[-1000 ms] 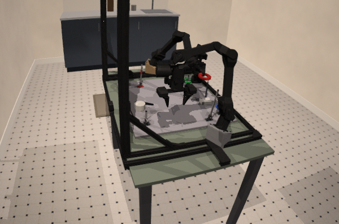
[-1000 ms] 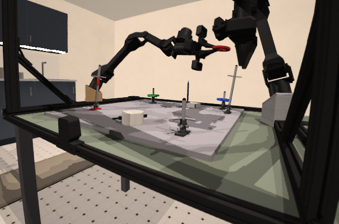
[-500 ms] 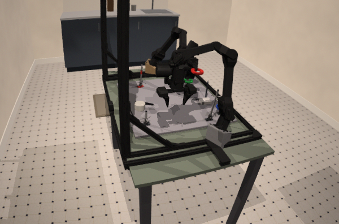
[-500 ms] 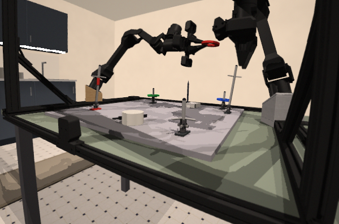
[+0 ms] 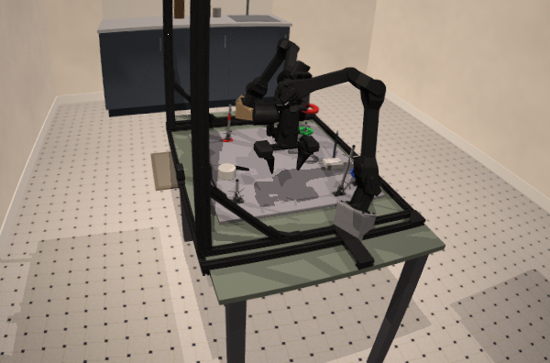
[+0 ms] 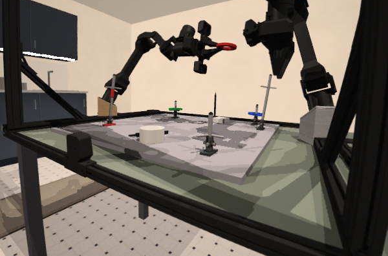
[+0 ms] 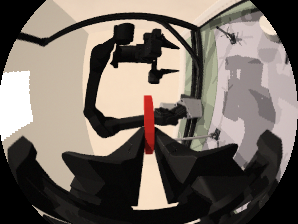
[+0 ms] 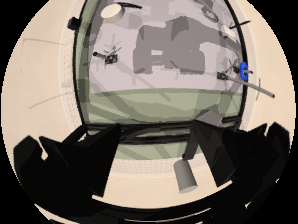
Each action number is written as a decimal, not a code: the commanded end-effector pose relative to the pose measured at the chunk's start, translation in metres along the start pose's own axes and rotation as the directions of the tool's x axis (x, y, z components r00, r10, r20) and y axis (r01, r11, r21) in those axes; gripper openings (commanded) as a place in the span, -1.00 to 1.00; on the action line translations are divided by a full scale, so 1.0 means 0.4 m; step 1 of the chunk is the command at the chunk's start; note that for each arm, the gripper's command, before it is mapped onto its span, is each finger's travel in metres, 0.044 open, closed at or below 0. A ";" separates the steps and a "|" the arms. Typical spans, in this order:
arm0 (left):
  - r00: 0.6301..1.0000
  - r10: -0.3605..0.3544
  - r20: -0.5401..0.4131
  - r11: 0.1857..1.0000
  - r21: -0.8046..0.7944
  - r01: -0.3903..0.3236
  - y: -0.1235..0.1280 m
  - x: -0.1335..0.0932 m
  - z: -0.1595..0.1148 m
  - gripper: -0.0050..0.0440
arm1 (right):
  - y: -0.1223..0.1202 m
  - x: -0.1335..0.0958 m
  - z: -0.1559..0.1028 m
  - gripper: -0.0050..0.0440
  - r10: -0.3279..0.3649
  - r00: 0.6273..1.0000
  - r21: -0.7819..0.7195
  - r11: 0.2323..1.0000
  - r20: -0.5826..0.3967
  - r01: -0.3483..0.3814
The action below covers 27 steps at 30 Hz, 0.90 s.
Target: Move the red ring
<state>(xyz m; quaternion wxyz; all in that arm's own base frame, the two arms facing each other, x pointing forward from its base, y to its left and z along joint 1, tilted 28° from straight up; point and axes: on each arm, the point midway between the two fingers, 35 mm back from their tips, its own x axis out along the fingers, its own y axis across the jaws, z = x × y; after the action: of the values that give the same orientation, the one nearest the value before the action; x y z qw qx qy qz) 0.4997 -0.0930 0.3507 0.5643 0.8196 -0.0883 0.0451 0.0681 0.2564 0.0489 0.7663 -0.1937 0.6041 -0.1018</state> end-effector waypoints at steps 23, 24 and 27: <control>0.999 0.022 -0.040 1.000 -0.007 -0.022 -0.006 -0.216 0.080 -0.80 | 0.001 0.000 0.002 0.84 0.001 1.000 0.006 1.000 0.005 -0.001; 0.999 0.022 -0.041 1.000 -0.007 -0.022 -0.007 -0.222 0.082 -0.80 | 0.001 0.000 0.002 0.84 0.001 1.000 0.006 1.000 0.005 -0.001; 0.999 0.027 -0.042 1.000 0.000 -0.027 -0.008 -0.238 0.087 -0.80 | 0.001 0.000 0.002 0.84 0.001 1.000 0.006 1.000 0.005 -0.001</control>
<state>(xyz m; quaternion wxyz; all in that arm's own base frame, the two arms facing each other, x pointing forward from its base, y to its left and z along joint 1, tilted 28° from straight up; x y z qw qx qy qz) 0.4162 -0.1142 0.3196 0.5686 0.8156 -0.0848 0.0657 0.0681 0.2564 0.0488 0.7663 -0.1937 0.6041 -0.1018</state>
